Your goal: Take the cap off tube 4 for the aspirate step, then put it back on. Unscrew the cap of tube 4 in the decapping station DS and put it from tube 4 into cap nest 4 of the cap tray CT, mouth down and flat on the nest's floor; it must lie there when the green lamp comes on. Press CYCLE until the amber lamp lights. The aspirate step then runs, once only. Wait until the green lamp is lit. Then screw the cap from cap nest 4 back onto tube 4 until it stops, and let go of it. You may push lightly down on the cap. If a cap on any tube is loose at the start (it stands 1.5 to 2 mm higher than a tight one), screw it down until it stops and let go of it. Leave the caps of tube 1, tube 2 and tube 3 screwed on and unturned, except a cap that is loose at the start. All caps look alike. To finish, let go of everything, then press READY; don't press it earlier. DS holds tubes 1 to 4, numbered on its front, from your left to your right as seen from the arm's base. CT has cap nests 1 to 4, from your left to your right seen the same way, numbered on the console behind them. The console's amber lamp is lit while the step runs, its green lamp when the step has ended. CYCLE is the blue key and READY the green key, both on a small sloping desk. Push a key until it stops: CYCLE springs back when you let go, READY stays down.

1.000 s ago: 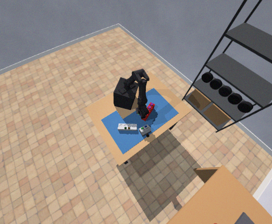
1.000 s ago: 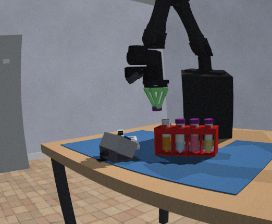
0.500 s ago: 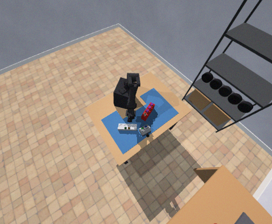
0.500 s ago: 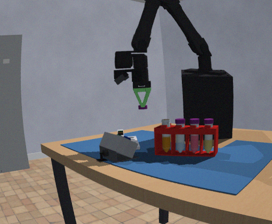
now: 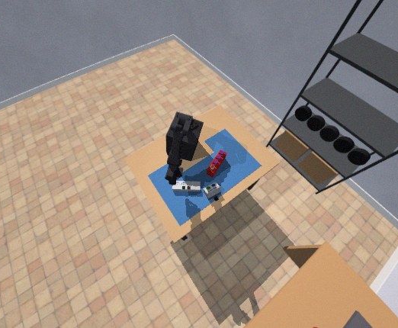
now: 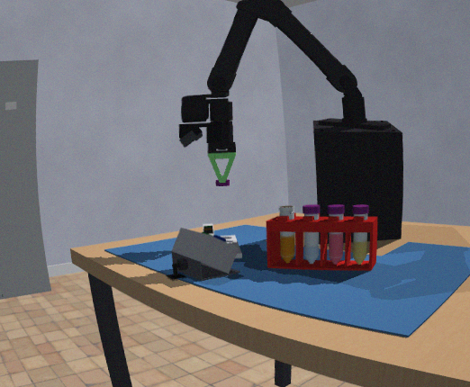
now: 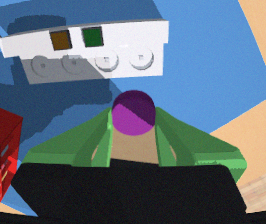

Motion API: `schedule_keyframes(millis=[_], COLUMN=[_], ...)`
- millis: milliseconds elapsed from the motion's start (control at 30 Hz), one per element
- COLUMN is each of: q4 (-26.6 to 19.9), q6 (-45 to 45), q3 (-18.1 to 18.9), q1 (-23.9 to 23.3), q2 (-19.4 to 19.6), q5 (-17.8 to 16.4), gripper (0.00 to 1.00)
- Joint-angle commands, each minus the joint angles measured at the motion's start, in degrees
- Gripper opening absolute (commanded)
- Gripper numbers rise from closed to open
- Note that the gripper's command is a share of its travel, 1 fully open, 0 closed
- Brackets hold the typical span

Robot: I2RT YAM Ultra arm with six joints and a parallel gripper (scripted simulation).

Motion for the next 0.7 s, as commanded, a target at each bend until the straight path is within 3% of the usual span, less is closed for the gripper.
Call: schedule_keyframes(millis=[0,400,667], q4=[-3.22,-3.49,1.60], q6=[-4.96,-5.38,-4.50], q3=[3.03,3.56,3.77], q1=[-1.90,-2.30,-1.44], q2=[1.32,1.65,6.80], q5=[-0.18,-0.19,-0.18], gripper=[0.00,0.00,0.00])
